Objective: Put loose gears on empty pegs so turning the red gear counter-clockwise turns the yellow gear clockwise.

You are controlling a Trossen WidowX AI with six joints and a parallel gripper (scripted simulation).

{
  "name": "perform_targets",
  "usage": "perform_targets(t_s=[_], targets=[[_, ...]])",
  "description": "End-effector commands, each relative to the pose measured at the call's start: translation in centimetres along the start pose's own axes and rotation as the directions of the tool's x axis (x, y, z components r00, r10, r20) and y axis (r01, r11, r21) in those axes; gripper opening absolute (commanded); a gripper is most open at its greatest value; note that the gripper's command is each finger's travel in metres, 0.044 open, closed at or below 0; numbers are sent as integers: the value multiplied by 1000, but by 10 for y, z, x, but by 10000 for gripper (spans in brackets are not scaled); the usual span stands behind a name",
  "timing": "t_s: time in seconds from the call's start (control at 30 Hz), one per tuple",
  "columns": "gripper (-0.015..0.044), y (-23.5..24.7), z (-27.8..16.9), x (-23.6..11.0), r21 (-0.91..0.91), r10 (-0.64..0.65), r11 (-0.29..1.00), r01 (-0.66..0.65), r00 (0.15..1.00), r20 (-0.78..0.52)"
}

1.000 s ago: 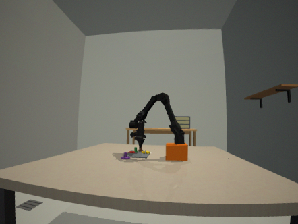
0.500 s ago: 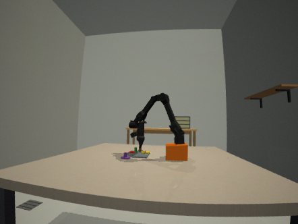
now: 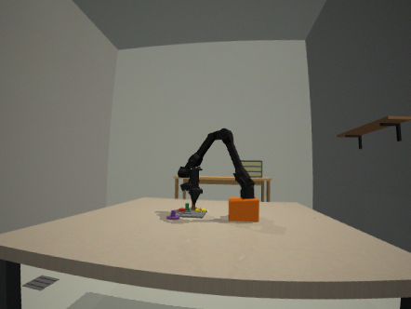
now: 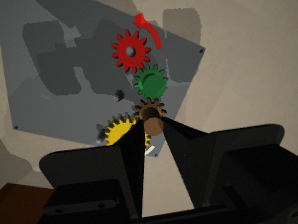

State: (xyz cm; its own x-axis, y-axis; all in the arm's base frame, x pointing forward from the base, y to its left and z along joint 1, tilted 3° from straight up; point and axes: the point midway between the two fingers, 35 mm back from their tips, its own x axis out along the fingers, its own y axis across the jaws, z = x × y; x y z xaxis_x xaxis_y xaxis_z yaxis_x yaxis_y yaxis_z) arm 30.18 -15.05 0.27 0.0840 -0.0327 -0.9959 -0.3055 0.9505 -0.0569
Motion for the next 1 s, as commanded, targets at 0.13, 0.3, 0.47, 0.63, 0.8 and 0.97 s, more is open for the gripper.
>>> perform_targets(t_s=[0.13, 0.3, 0.47, 0.63, 0.8, 0.97], targets=[[0, 1, 1, 2, 155, 1, 988, -2, 1000, 2], [0, 1, 0, 3, 291, 1, 957, -2, 1000, 2], [0, 0, 0, 4, 416, 1, 909, -2, 1000, 2], [79, 0, 0, 4, 427, 1, 904, -2, 1000, 2], [140, 0, 0, 2, 337, 1, 942, -2, 1000, 2], [140, -1, 1, -20, 276, 1, 961, -2, 1000, 2]])
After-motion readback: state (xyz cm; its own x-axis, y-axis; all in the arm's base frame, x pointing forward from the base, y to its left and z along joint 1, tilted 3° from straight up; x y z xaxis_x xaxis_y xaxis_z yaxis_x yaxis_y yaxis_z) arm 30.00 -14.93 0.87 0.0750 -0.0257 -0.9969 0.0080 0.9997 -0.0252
